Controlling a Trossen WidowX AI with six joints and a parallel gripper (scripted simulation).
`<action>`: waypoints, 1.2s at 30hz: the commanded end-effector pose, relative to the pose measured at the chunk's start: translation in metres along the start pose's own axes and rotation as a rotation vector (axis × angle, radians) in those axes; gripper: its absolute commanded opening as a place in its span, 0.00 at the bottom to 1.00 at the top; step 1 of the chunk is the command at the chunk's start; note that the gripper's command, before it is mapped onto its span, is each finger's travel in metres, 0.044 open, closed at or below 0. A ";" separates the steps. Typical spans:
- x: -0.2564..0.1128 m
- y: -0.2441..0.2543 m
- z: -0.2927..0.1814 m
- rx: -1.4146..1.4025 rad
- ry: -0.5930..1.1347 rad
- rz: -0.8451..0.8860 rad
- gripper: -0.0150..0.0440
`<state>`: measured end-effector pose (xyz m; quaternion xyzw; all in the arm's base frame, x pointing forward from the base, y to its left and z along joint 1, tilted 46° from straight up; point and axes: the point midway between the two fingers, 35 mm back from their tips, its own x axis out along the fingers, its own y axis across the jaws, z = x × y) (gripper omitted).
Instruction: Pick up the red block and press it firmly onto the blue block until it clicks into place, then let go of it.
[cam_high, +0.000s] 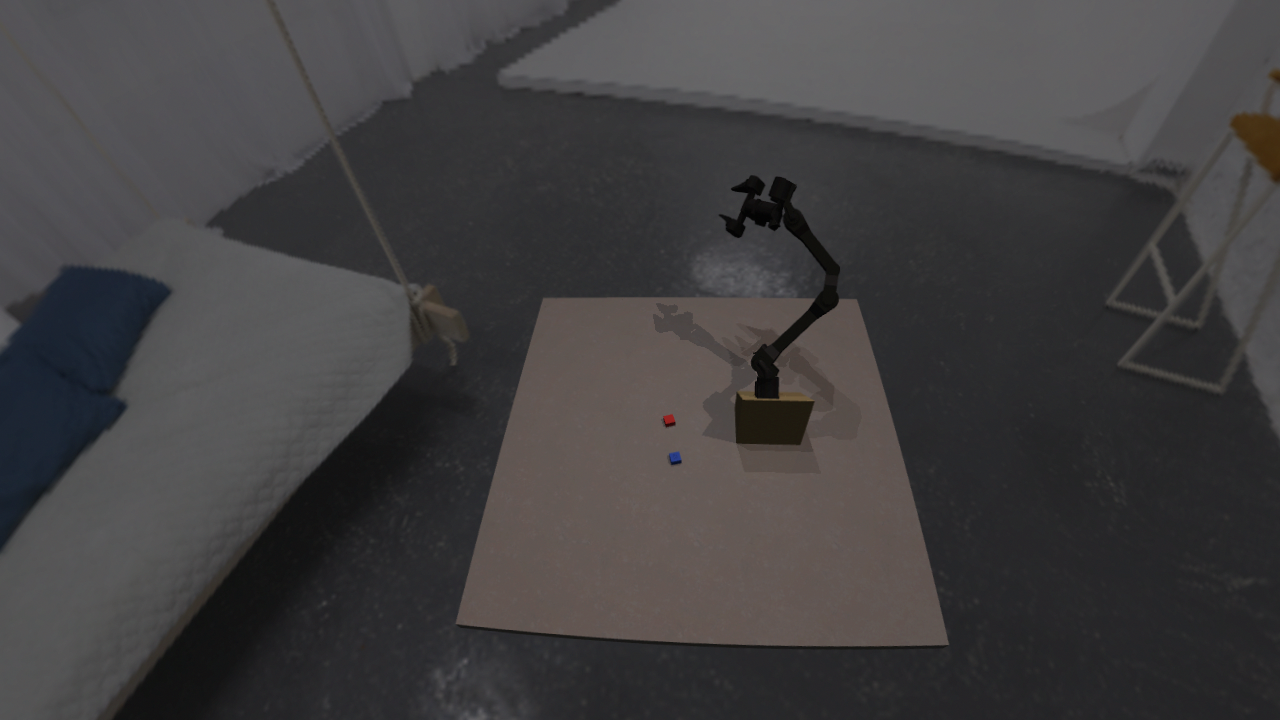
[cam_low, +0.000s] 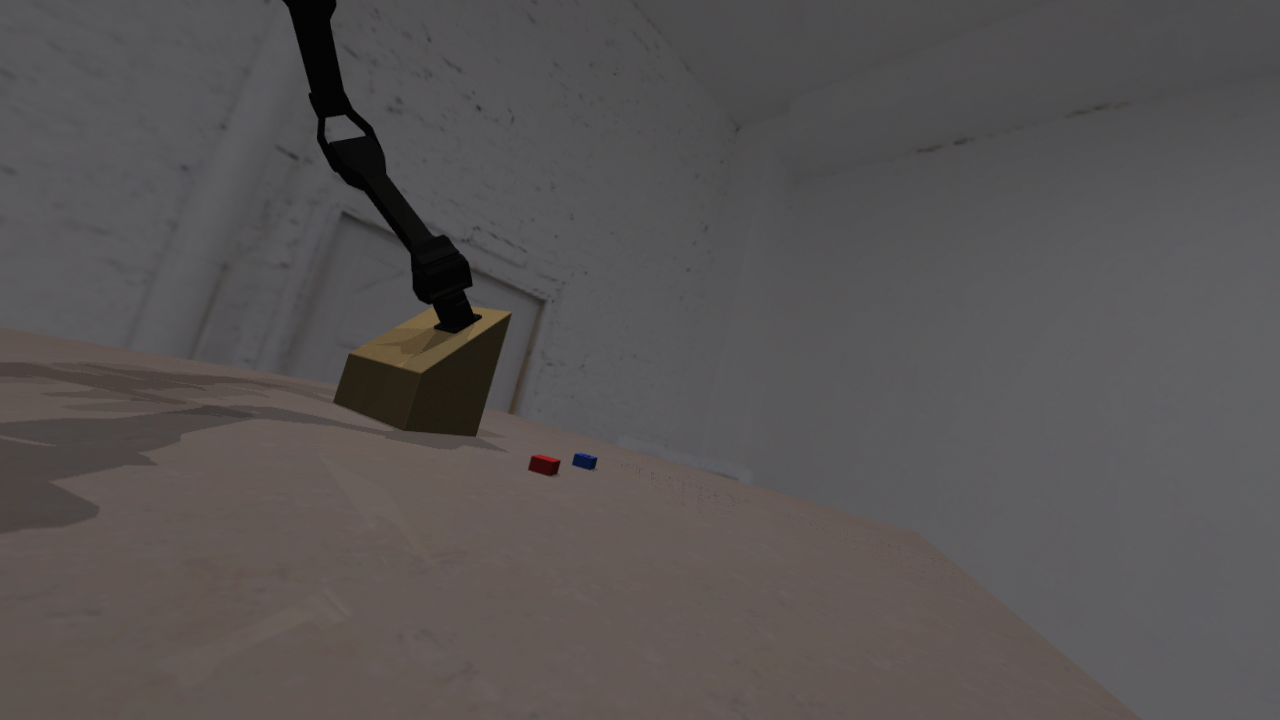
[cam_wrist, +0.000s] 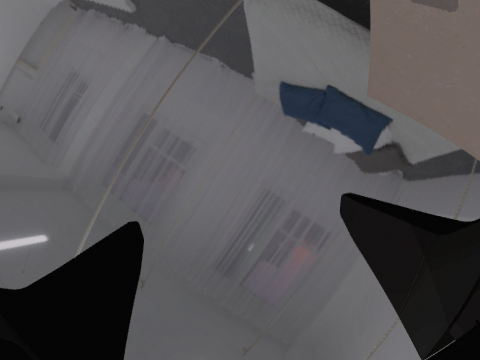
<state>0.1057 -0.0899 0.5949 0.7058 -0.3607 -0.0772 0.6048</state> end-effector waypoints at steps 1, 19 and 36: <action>0.042 -0.058 -0.018 -0.205 -0.004 -0.153 1.00; 0.106 -0.290 -0.064 -0.920 0.174 -0.667 1.00; 0.032 -0.543 -0.044 -2.043 0.848 -1.138 1.00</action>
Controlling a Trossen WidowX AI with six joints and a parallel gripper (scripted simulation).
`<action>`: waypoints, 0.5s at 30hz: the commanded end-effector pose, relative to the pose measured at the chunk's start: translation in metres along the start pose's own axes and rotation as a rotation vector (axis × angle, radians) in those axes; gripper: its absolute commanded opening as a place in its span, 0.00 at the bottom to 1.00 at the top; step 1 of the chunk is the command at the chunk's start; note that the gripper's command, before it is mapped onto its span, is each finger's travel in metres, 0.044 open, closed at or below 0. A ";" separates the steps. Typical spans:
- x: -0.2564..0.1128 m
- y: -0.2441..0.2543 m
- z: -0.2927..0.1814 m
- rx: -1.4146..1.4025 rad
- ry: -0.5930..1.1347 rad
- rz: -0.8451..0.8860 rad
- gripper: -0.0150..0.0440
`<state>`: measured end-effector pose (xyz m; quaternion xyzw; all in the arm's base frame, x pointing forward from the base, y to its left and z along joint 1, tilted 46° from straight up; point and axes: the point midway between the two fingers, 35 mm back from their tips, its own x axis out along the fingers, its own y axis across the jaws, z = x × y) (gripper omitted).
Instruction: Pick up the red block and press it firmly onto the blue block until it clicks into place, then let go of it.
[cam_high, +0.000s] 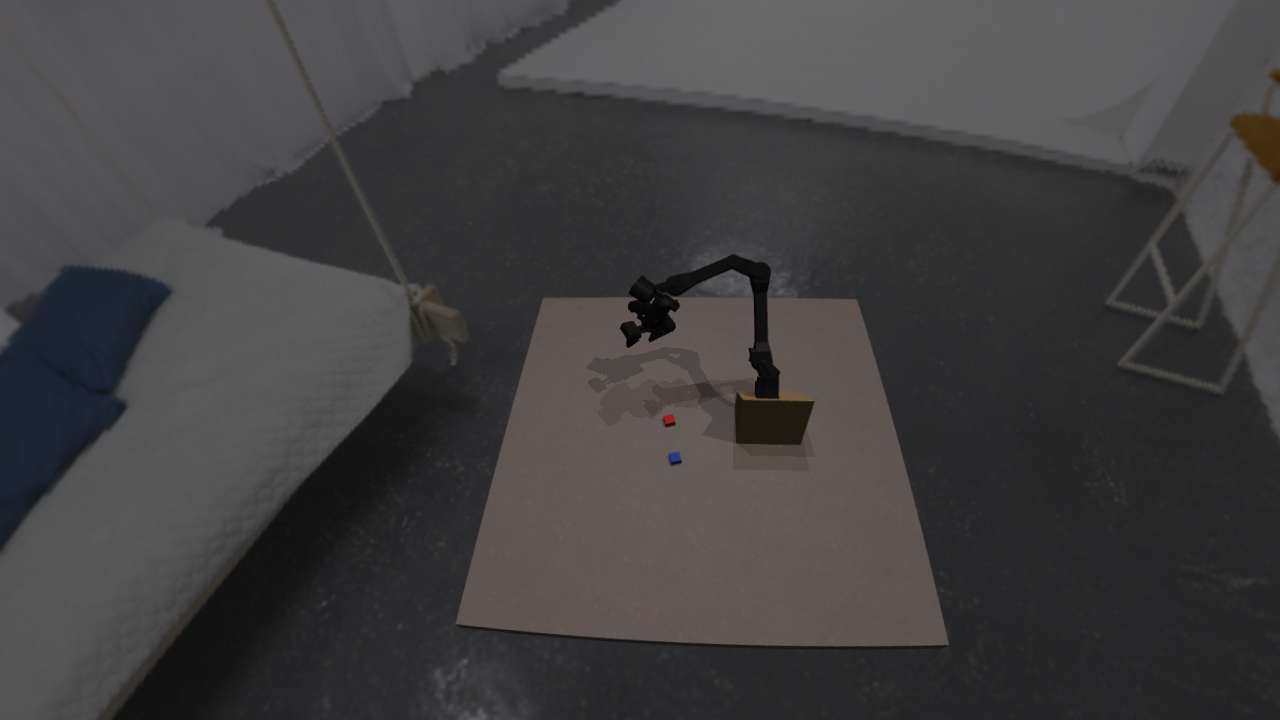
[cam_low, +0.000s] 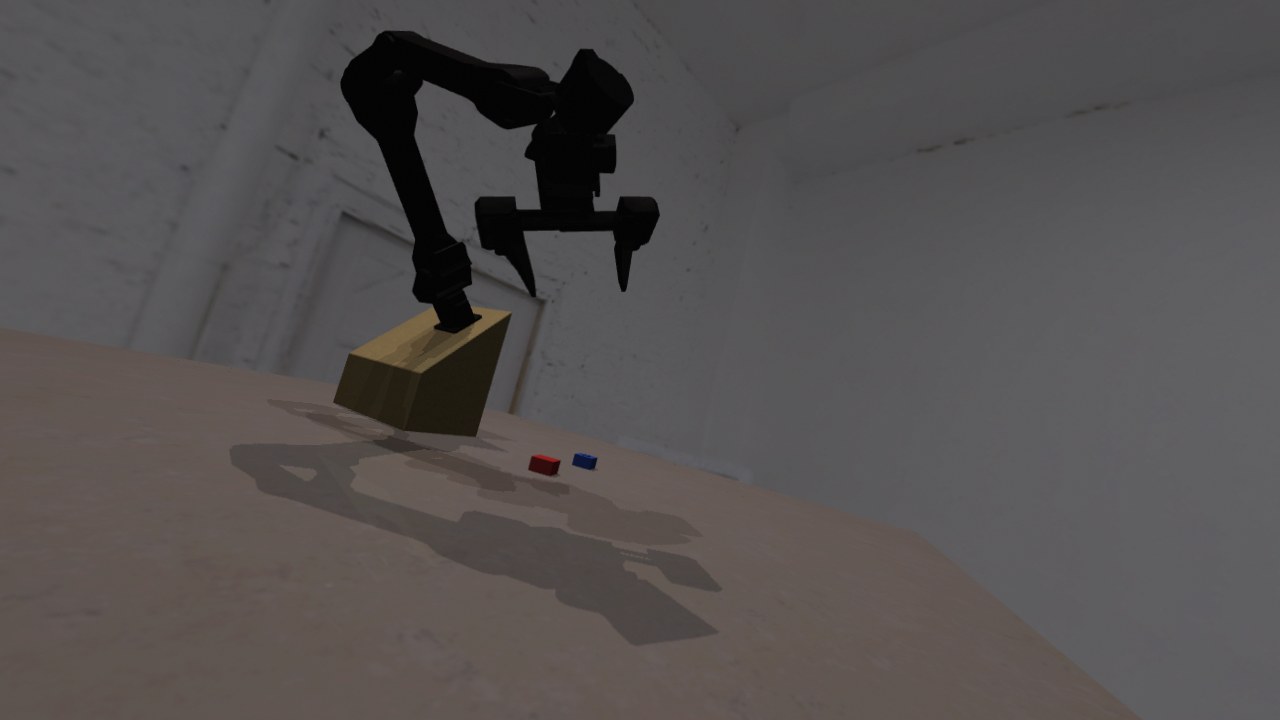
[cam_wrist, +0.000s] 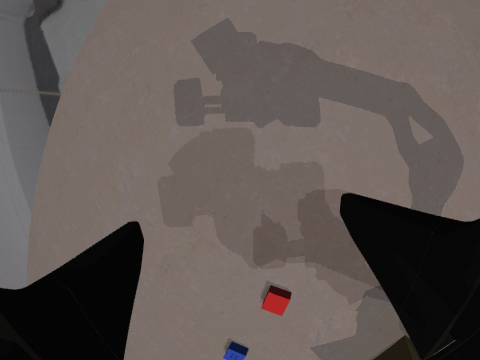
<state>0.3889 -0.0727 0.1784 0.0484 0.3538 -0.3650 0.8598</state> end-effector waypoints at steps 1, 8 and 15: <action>0.036 0.007 -0.063 -0.357 0.133 -0.084 1.00; 0.074 -0.002 -0.166 -0.988 0.370 -0.160 1.00; 0.081 -0.011 -0.197 -1.191 0.452 -0.170 1.00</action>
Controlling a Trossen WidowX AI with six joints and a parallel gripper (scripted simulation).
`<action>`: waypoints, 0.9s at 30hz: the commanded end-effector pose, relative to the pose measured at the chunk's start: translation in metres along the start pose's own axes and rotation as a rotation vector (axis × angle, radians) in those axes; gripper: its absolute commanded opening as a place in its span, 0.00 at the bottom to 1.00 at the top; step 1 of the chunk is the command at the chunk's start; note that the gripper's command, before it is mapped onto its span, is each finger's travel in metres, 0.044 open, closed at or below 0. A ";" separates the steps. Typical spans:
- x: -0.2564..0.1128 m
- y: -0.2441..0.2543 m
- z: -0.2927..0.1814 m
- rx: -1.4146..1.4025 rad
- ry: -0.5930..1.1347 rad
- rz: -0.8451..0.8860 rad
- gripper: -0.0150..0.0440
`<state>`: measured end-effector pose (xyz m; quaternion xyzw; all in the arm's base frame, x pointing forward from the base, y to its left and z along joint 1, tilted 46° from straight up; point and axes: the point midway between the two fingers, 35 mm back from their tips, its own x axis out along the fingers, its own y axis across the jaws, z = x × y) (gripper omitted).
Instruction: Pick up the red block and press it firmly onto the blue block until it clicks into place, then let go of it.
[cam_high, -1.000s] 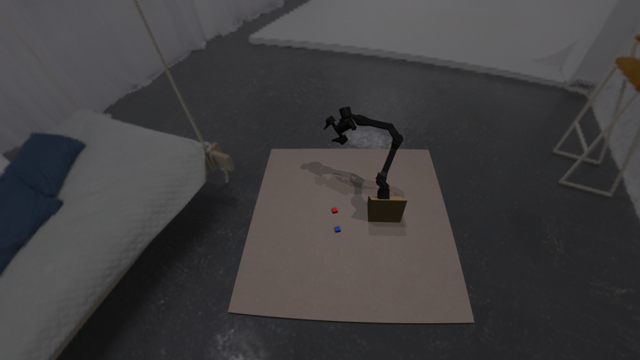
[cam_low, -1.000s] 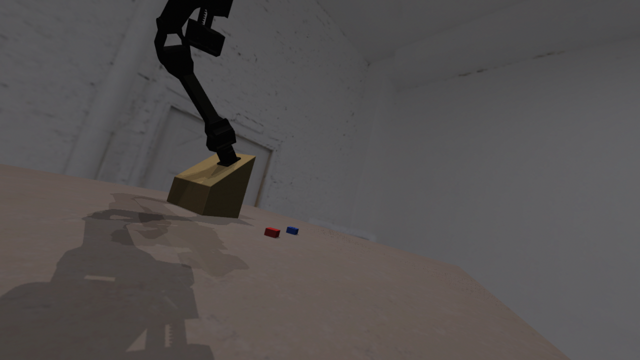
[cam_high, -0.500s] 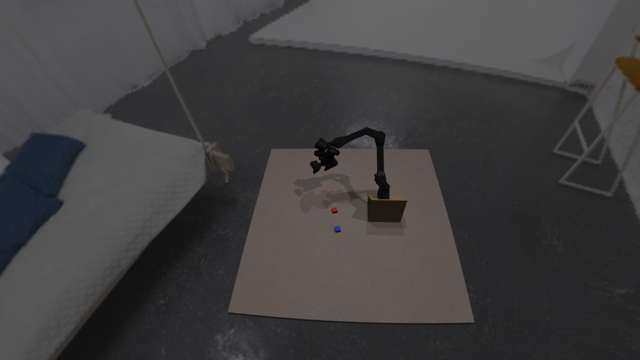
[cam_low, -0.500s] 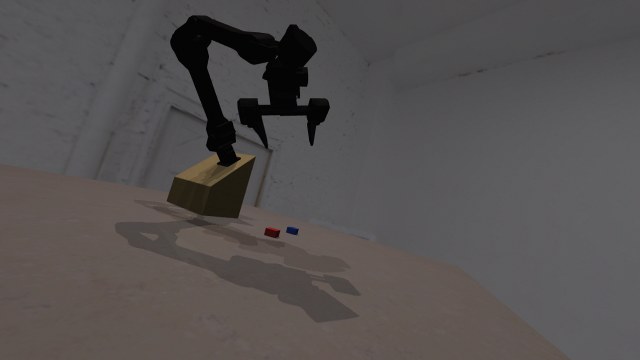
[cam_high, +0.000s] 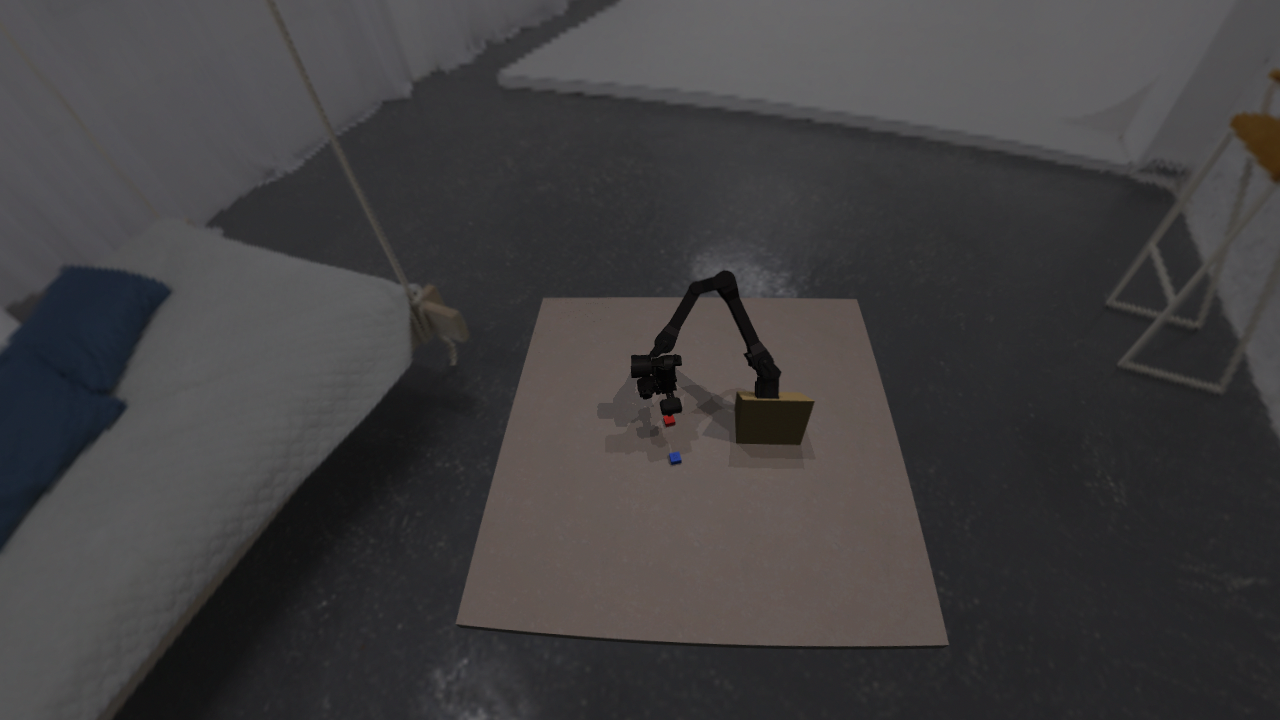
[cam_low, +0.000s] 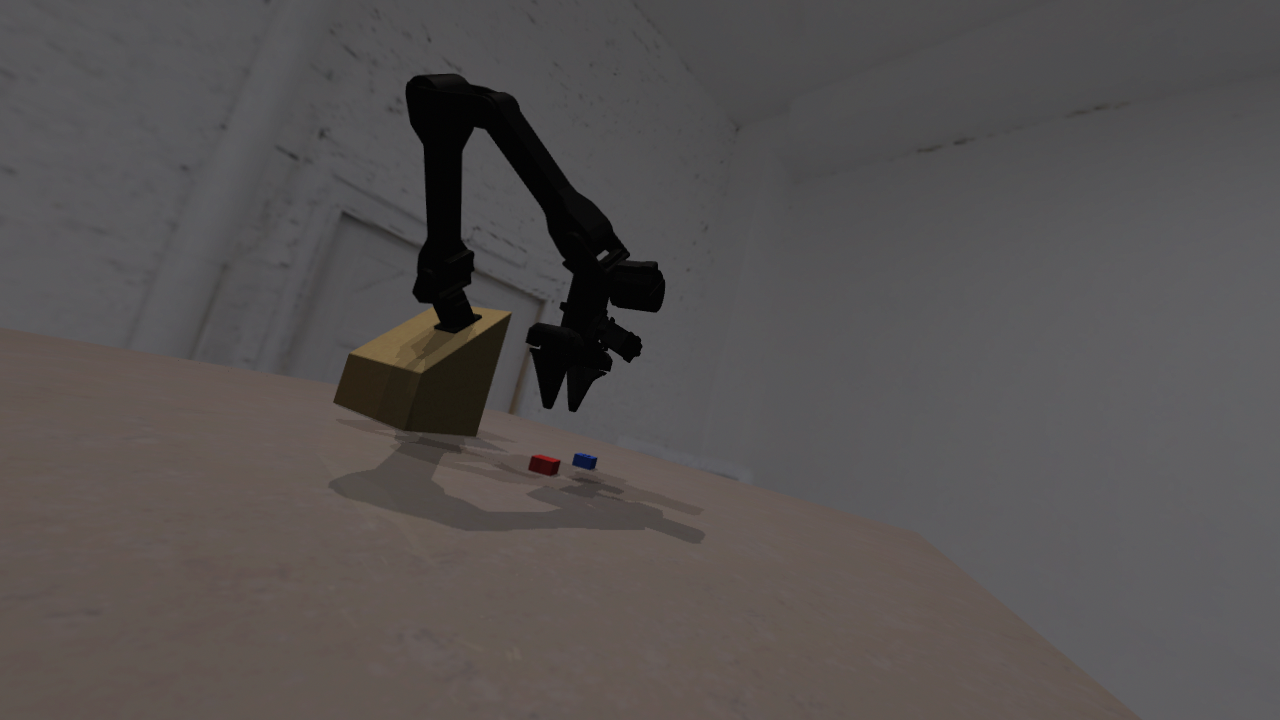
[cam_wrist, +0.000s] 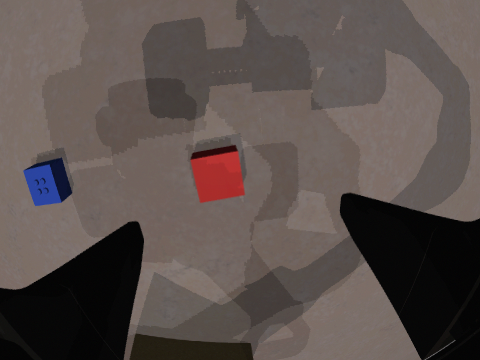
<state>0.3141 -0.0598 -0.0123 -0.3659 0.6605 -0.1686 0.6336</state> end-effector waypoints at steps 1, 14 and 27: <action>0.005 0.007 -0.006 -0.070 0.024 -0.012 1.00; 0.041 0.009 -0.008 -0.070 0.025 -0.014 1.00; 0.056 0.010 -0.008 -0.071 0.025 -0.014 1.00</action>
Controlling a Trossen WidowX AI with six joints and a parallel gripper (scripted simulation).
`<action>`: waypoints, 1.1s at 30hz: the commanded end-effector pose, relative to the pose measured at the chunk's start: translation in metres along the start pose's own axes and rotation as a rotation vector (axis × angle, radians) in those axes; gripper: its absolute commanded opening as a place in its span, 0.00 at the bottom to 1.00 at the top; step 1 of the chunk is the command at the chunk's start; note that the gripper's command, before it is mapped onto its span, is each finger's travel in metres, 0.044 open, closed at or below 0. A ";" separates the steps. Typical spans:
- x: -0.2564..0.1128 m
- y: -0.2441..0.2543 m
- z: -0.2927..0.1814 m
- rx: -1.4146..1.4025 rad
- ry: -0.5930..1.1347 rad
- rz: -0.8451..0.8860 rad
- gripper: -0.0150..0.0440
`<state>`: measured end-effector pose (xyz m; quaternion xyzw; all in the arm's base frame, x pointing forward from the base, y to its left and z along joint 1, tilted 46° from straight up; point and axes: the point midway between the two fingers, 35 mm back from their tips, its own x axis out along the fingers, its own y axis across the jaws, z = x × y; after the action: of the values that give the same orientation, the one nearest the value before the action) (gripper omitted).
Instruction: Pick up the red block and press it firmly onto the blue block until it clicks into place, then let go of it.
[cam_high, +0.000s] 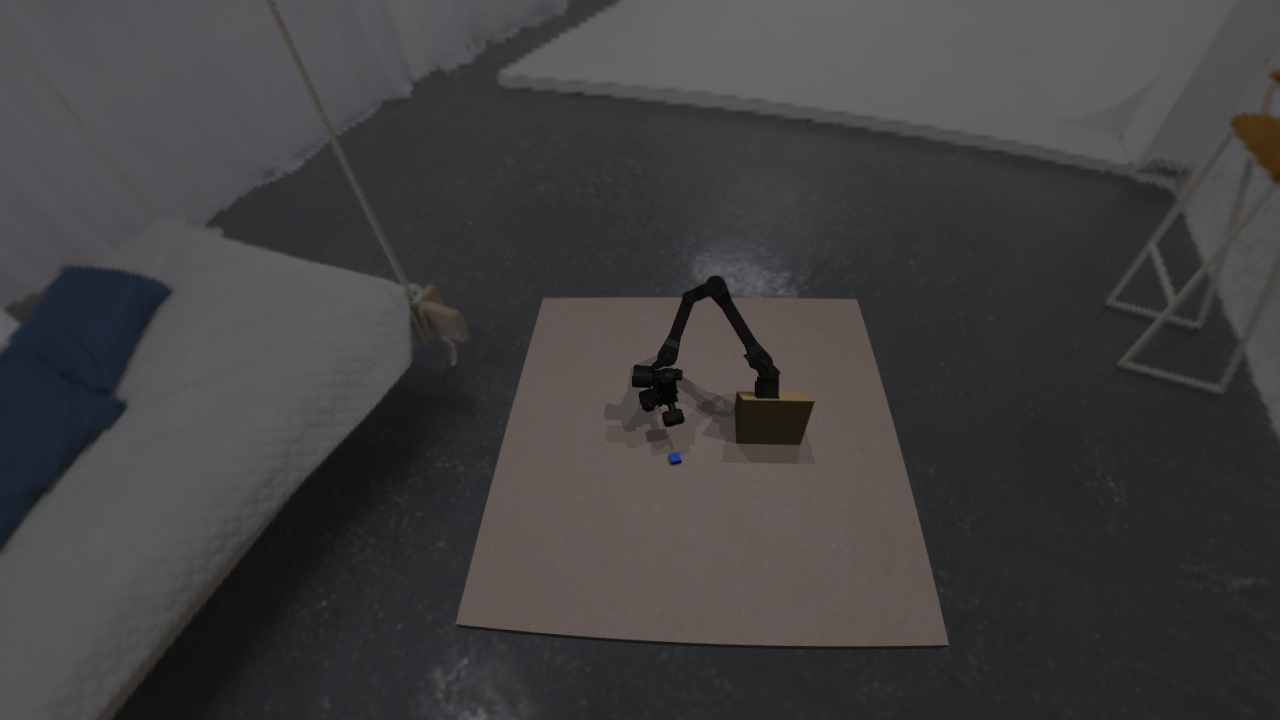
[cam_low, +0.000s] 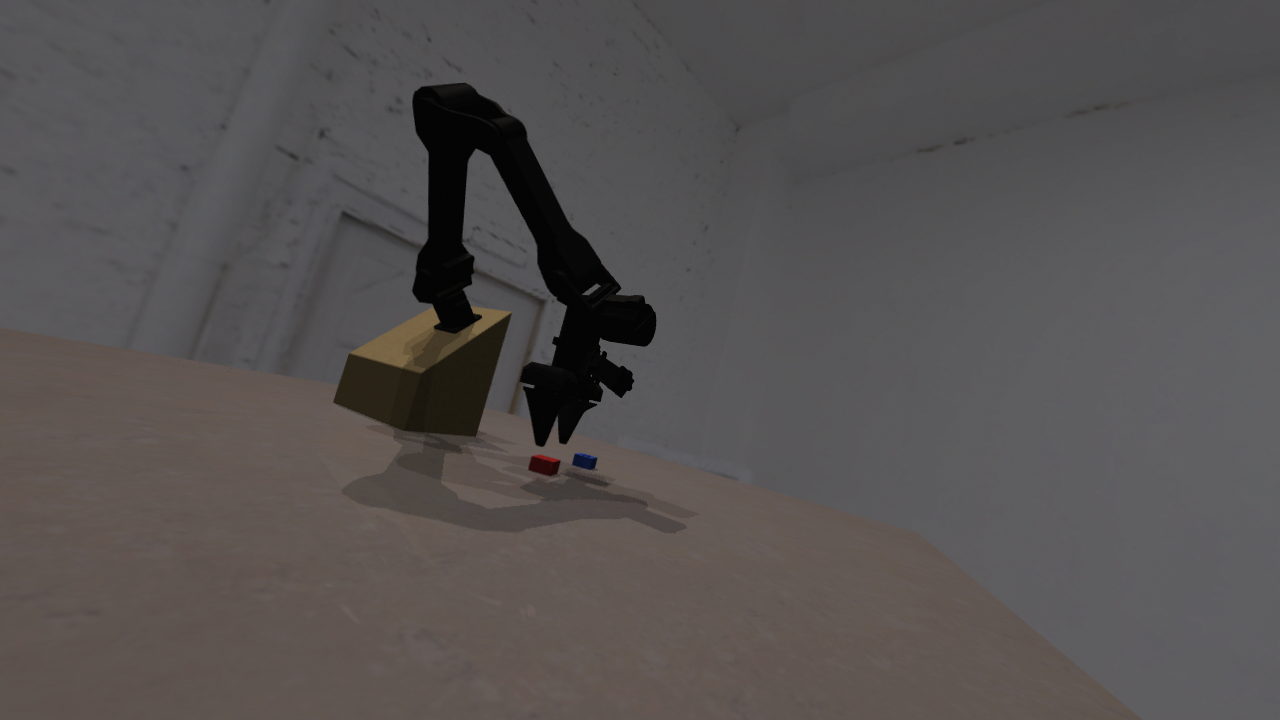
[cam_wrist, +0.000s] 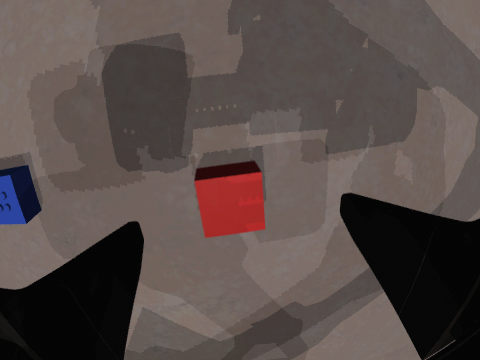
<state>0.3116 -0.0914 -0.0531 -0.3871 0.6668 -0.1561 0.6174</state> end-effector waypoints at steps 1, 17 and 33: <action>0.006 0.003 -0.004 -0.013 0.012 -0.001 1.00; 0.031 0.003 -0.005 -0.014 0.013 -0.002 1.00; 0.033 0.004 -0.005 -0.014 0.013 -0.002 0.50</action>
<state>0.3101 -0.1134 -0.0766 -0.3892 0.6692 -0.1562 0.6135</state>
